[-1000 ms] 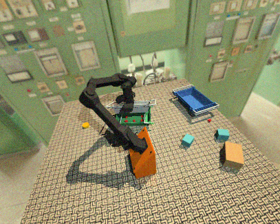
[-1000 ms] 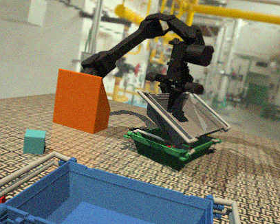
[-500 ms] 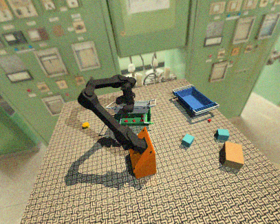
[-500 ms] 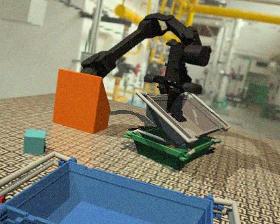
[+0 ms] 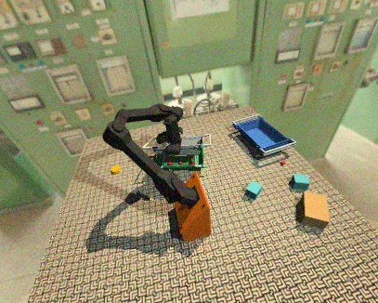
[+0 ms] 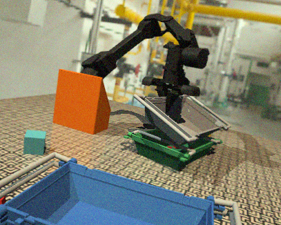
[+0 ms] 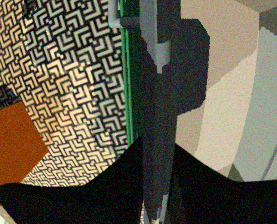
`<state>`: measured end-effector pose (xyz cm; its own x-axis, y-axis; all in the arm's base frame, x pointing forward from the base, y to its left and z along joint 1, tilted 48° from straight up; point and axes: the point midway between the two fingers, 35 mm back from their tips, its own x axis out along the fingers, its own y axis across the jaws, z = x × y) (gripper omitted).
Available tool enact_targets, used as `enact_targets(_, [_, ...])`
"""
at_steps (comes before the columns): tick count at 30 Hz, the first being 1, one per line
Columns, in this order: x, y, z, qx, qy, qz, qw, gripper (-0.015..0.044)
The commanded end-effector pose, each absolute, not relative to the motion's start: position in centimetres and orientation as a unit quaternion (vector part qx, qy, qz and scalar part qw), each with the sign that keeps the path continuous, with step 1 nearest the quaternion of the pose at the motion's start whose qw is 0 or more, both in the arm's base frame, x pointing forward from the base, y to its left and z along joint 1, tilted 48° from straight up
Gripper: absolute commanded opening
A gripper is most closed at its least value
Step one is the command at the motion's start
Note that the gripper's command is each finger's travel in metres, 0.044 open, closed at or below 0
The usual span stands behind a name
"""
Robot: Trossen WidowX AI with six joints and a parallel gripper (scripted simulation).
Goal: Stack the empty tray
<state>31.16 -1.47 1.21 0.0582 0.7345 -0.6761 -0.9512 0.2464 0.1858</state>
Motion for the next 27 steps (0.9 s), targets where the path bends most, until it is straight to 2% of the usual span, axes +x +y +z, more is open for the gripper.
enact_targets(1, [30.9,-0.8,1.0,-0.156,0.343,0.598,0.708,0.0000])
enact_targets(27, [30.3,0.6,0.1,-0.156,0.343,0.598,0.708,0.0000])
